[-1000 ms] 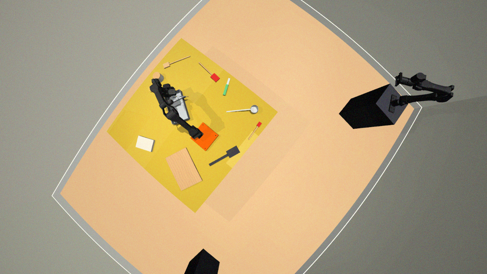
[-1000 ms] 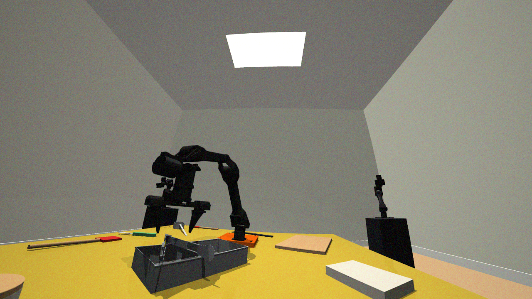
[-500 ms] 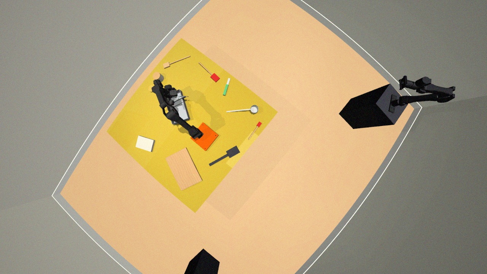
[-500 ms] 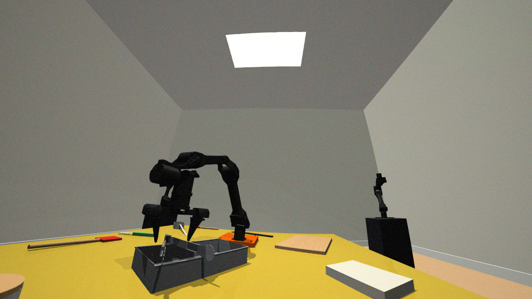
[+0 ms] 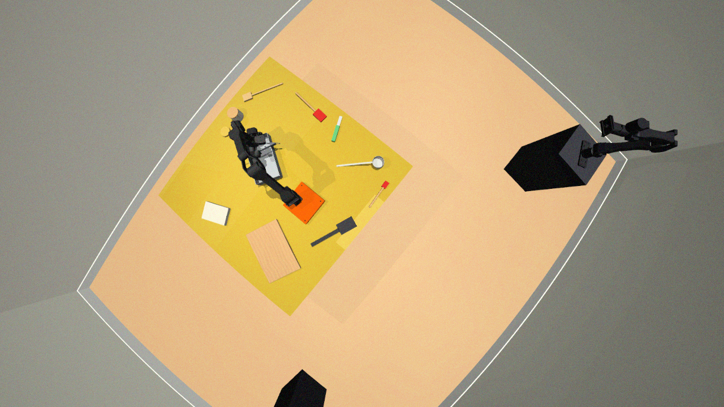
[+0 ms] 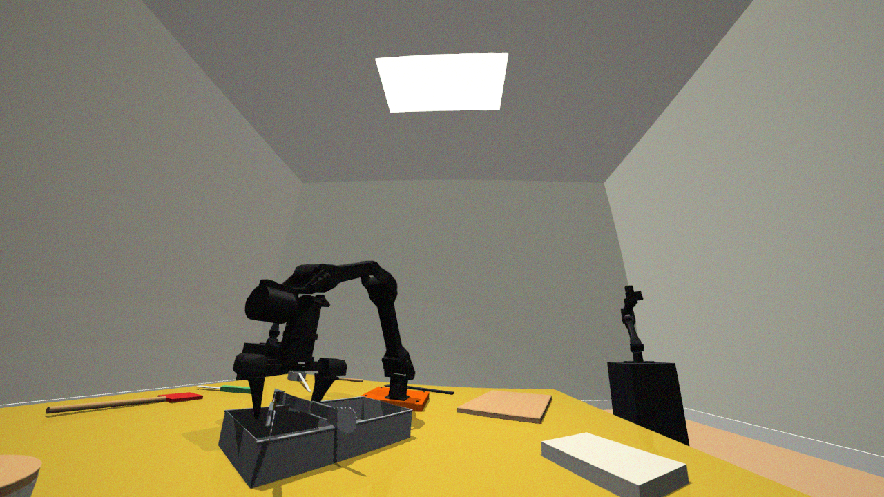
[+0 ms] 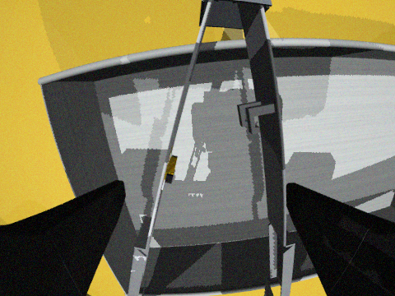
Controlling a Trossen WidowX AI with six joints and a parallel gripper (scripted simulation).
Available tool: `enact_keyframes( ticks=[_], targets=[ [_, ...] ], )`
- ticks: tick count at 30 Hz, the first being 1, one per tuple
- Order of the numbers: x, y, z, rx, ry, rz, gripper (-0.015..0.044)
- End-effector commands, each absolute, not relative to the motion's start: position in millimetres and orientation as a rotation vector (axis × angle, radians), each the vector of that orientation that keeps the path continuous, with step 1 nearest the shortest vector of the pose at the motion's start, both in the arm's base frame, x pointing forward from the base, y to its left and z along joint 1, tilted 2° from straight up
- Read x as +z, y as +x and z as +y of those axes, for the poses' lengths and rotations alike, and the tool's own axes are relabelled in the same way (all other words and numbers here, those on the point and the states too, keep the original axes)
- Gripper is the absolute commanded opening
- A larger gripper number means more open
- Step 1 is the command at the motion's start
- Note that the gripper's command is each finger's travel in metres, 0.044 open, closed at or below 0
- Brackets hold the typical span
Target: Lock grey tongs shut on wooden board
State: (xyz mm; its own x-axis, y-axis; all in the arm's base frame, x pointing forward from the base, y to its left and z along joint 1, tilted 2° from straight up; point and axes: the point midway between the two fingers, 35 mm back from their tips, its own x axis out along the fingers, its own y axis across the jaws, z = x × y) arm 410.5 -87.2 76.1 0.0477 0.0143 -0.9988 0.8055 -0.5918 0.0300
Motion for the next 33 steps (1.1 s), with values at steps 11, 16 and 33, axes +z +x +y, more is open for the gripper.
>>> enact_keyframes(
  ticks=[11,16,33],
  targets=[
    [50,408,-85,-1.619,1.702,0.835,0.044],
    [48,408,-85,-1.619,1.702,0.835,0.044],
    [52,408,-86,-1.613,1.699,0.833,0.0268]
  ],
)
